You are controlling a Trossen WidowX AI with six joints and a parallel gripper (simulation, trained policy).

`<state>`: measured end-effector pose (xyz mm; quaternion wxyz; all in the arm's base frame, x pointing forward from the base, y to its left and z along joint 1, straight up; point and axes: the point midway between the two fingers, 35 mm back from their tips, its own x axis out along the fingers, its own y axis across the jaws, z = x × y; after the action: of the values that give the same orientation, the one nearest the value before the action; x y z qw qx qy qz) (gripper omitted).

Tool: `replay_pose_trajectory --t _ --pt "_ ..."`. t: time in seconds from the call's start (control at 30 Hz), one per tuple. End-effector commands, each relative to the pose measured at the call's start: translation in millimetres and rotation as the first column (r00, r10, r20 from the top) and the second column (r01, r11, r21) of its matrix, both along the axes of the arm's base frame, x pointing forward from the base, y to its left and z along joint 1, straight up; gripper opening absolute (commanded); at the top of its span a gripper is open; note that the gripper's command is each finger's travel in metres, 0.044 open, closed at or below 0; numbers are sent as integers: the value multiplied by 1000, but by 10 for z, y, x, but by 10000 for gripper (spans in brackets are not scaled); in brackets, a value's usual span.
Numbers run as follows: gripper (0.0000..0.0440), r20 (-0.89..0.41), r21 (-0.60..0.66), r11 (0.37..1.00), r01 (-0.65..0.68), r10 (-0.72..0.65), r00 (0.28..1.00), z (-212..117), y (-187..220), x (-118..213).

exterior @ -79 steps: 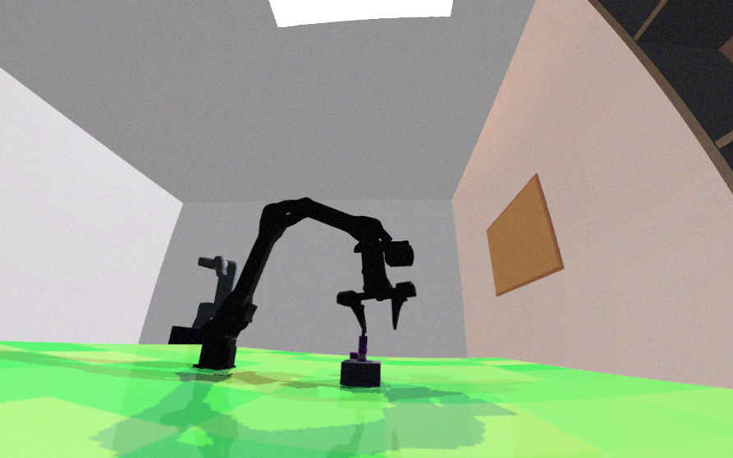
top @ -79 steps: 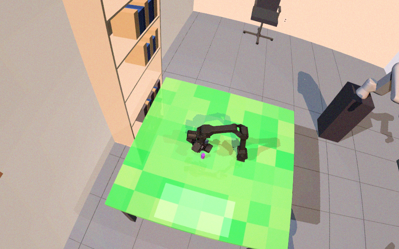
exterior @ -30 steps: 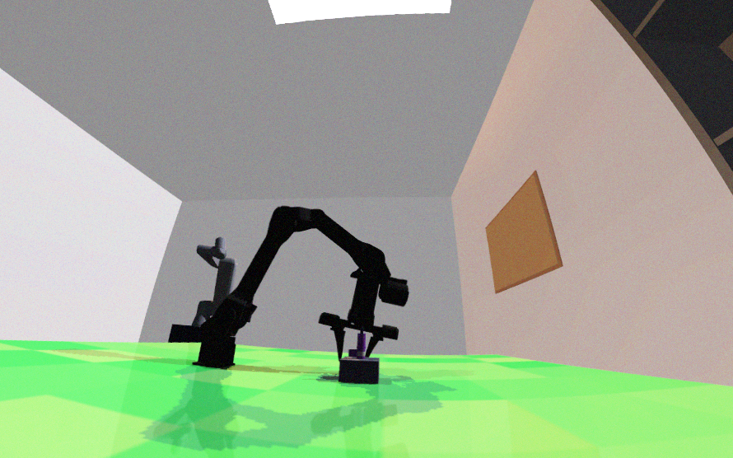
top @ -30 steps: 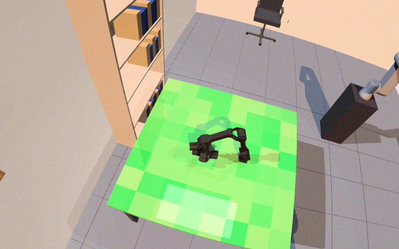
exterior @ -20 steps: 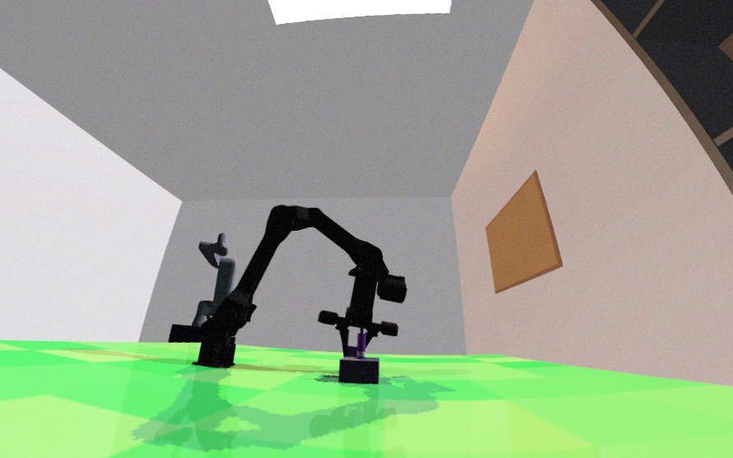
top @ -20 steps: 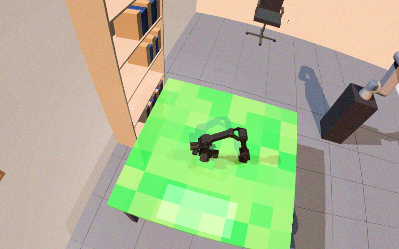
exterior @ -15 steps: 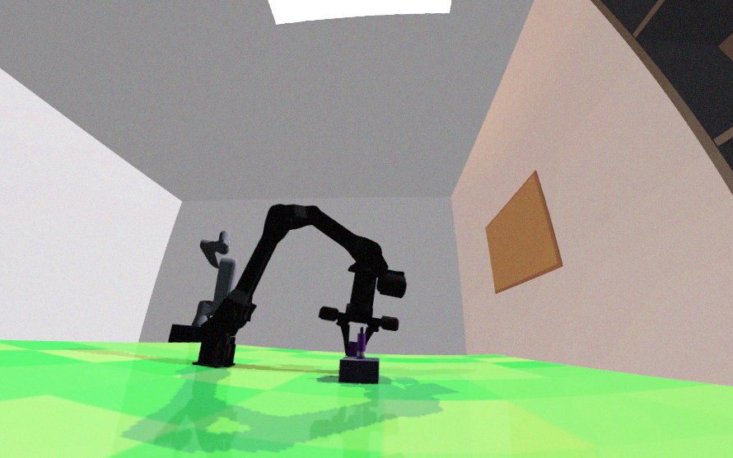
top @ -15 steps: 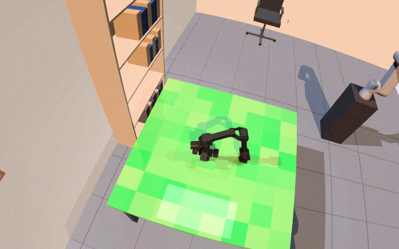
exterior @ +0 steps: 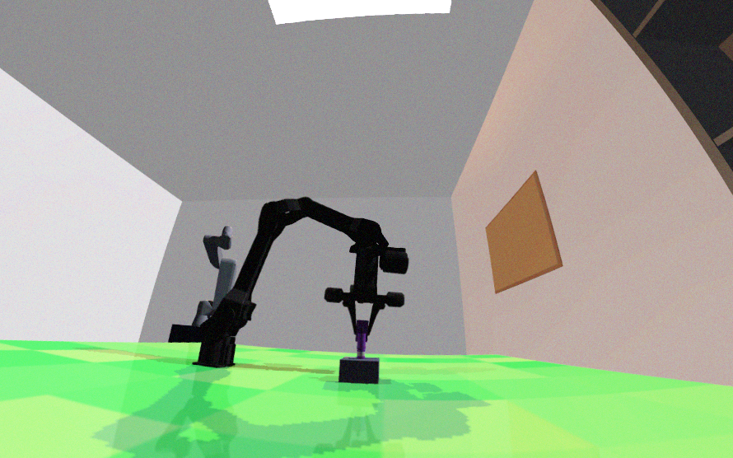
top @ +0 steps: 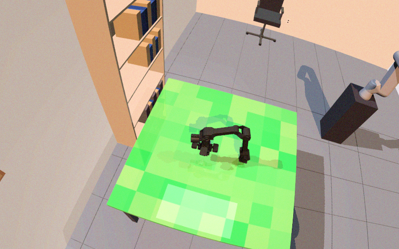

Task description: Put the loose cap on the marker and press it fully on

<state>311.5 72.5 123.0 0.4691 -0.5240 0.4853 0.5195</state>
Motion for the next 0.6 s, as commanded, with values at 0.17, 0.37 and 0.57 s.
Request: replay_pose_trajectory --t 0.17,0.37,0.57 --pt "28 28 13 999 30 -31 999 261 -243 104" --pt "23 31 15 998 57 -58 998 373 -416 143" --pt "17 24 12 996 92 -92 995 443 -638 160"
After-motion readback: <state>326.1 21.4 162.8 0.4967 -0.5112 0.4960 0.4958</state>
